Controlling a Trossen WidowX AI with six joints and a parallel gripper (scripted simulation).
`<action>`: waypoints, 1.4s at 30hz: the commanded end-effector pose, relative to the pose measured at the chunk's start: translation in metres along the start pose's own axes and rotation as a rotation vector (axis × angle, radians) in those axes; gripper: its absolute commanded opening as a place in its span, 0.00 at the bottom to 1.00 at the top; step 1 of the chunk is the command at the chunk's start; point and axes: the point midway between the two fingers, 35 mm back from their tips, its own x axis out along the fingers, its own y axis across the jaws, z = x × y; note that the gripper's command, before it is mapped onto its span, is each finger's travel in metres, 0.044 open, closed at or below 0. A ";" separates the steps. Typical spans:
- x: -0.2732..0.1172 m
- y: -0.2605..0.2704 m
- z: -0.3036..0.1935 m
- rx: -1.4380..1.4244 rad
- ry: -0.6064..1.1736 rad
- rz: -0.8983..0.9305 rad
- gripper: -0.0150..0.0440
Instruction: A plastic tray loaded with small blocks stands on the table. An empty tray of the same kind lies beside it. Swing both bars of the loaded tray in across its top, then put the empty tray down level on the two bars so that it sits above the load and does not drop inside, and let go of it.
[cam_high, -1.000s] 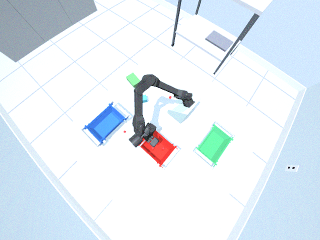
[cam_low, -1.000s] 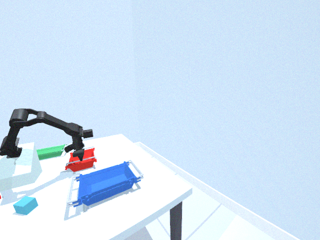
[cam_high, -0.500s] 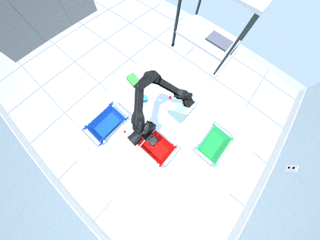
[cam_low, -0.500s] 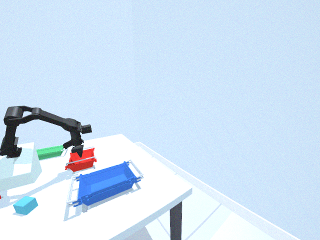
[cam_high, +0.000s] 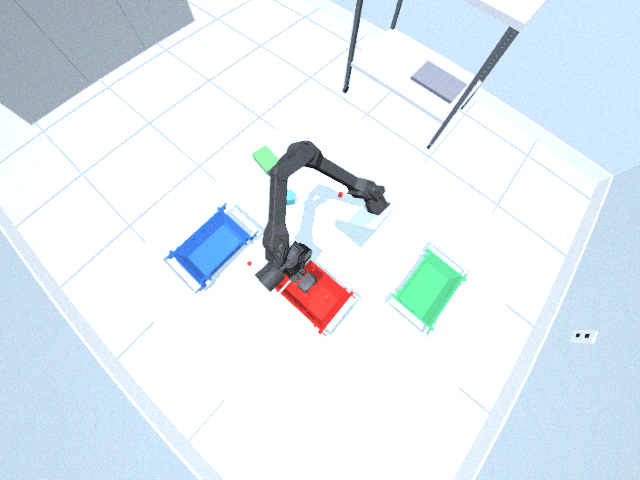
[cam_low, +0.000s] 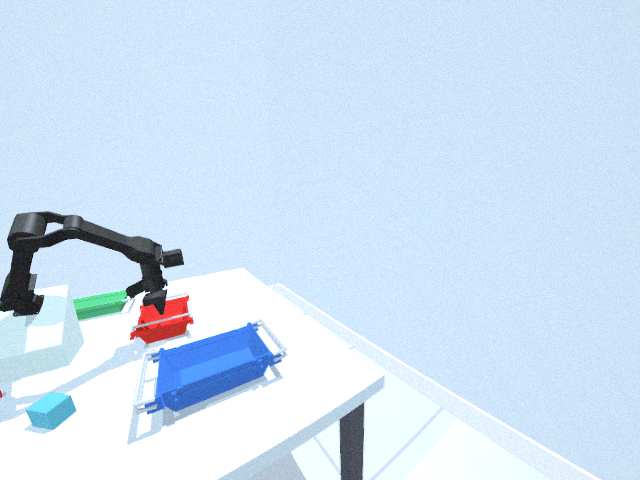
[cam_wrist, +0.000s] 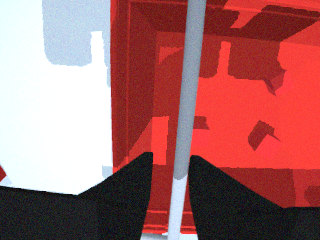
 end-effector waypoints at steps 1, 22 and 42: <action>0.000 0.000 0.000 -0.002 0.000 0.000 0.40; -0.007 -0.141 -0.022 -1.757 0.011 -0.043 0.40; -0.007 -0.246 0.001 -3.049 0.003 -0.061 0.40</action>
